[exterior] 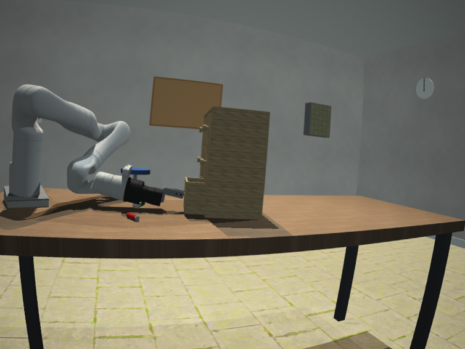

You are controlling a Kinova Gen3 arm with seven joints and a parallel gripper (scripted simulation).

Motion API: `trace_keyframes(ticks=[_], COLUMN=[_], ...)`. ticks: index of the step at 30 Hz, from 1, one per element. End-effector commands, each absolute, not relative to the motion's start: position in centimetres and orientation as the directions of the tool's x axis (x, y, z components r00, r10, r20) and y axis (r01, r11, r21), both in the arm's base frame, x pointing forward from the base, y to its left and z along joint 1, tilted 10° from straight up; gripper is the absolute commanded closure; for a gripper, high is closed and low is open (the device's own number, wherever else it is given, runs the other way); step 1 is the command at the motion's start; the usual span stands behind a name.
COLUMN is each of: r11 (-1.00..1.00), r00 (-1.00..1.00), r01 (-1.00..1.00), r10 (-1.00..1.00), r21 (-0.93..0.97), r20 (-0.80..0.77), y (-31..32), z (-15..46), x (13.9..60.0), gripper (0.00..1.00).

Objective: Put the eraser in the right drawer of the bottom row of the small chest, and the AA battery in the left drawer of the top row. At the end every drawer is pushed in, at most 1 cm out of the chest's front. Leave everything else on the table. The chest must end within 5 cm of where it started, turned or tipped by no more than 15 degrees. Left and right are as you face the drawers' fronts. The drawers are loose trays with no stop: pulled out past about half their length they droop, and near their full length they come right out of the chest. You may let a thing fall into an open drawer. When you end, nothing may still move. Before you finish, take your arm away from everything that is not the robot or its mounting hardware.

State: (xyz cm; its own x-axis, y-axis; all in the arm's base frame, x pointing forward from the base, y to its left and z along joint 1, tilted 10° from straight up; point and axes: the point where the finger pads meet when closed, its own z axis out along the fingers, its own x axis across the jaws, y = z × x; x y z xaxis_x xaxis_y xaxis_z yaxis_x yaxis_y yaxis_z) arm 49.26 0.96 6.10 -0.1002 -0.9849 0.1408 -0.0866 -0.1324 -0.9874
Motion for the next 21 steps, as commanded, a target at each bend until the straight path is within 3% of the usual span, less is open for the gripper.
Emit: trace_keyframes(ticks=[1,21], r11=[-0.134,-0.134], r00=[-0.099,-0.099], r01=[-0.089,-0.089], r10=[-0.985,-0.985], r21=[-0.987,-0.987], r20=[0.143,0.143], y=[1.0,1.04], z=[6.01,5.96], x=[49.04,48.59], gripper=[0.63,0.63])
